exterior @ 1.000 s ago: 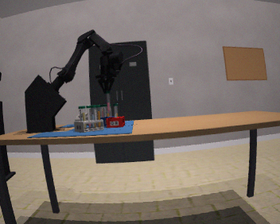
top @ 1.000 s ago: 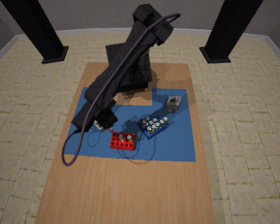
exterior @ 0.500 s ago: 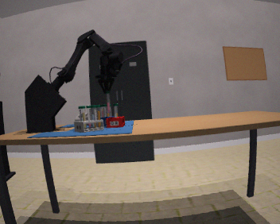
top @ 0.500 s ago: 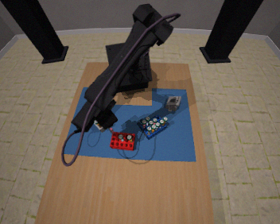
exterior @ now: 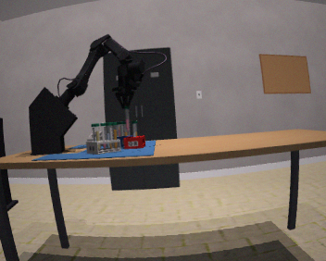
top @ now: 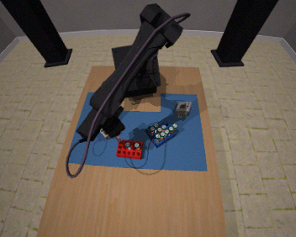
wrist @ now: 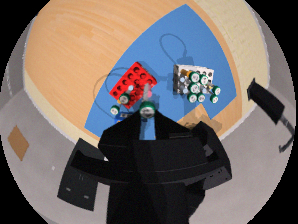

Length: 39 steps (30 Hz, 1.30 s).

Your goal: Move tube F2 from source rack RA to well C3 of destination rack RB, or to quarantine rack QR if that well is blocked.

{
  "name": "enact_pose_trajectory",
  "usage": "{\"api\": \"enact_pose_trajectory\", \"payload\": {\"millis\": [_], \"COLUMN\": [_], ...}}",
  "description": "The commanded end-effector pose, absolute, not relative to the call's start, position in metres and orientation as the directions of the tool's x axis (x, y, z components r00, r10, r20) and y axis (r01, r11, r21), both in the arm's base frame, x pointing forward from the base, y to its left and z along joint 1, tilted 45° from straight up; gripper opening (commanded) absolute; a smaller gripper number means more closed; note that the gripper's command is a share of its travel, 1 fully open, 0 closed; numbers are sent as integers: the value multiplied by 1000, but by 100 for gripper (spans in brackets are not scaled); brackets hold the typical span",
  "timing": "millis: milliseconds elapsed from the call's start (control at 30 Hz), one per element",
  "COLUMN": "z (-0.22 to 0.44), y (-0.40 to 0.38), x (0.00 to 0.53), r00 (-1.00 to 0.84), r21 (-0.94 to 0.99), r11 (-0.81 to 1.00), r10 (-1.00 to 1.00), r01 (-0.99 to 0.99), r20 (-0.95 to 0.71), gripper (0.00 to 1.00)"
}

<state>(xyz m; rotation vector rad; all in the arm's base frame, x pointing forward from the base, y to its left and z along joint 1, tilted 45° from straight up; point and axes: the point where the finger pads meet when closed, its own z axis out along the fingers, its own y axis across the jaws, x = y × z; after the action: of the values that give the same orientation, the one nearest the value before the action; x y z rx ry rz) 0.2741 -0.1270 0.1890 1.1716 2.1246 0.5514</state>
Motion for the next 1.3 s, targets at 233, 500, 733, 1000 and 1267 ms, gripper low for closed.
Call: {"api": "enact_pose_trajectory", "payload": {"millis": [233, 500, 733, 1000, 1267], "z": [181, 190, 185, 175, 185], "y": [-134, -135, -134, -131, -135], "x": [271, 275, 279, 277, 284], "r00": [-372, -370, -376, -381, -375], "r21": [618, 620, 620, 618, 621], "r11": [494, 510, 506, 496, 509], "r10": [869, 860, 862, 867, 861], "r01": [612, 596, 599, 610, 597], "r20": [-325, -352, -340, -321, -344], "gripper": [0, 0, 0, 0, 0]}}
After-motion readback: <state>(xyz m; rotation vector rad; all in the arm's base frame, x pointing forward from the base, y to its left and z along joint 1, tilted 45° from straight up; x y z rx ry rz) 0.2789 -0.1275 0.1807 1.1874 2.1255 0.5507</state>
